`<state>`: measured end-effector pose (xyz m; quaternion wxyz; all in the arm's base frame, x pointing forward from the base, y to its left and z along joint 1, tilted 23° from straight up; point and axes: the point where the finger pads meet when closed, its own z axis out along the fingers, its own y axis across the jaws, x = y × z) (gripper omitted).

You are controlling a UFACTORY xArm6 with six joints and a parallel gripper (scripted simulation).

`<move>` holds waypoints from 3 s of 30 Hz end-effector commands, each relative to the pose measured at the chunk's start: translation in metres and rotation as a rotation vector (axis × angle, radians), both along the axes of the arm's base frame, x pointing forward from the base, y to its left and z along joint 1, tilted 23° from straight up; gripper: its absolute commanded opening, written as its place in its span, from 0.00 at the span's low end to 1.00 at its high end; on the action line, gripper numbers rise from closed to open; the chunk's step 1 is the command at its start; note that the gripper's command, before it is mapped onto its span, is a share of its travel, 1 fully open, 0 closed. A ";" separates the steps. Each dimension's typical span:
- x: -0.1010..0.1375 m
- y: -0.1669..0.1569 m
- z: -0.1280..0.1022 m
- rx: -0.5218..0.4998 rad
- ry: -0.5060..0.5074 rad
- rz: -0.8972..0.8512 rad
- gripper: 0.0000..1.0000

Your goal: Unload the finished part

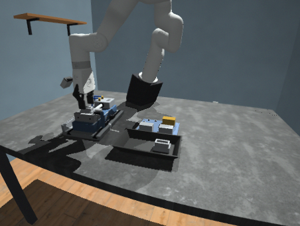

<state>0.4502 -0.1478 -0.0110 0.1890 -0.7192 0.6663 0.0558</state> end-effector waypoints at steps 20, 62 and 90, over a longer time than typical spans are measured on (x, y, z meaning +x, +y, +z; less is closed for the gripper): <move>0.001 -0.001 0.001 -0.002 -0.003 -0.001 0.69; 0.003 0.003 -0.010 -0.002 -0.003 -0.001 0.69; 0.004 0.004 -0.012 -0.002 -0.003 -0.001 0.69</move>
